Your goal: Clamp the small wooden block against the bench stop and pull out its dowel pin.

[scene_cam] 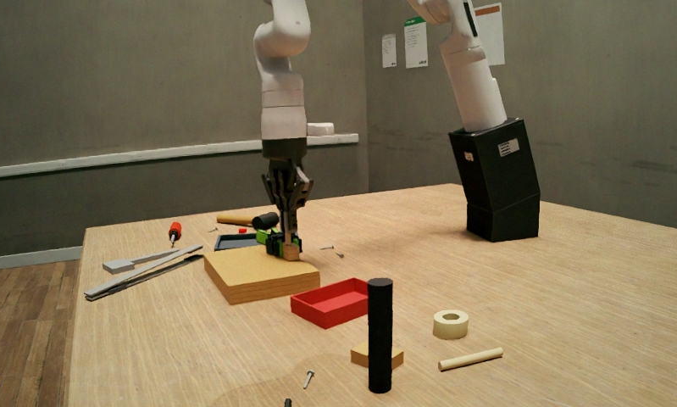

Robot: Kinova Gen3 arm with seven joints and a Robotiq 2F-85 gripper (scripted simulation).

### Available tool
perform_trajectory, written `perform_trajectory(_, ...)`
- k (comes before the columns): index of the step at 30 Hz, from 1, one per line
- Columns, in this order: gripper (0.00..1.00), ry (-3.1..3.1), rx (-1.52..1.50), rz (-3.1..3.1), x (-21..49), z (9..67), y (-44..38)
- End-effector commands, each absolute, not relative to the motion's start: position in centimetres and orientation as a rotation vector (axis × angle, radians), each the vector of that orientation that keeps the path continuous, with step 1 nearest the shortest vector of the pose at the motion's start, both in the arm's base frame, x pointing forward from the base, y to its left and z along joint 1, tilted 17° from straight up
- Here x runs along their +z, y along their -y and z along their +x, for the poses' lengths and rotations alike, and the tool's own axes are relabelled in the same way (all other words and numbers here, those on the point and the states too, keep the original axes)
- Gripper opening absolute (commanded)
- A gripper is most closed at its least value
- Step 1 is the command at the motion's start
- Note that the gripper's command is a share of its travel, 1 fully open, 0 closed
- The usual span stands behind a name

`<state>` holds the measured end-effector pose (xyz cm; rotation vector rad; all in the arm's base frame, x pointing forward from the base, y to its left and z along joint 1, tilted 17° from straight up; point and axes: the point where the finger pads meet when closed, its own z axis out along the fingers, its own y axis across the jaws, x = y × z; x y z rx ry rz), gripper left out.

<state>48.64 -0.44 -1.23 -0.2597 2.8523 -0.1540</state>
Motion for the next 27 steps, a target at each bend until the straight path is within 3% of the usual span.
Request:
perform_trajectory(1,0.10,-2.855,-0.153,-0.217,-1.0,48.5,0.5)
perform_trajectory(27,0.10,-2.861,-0.117,0.029,1.1,47.7,0.3)
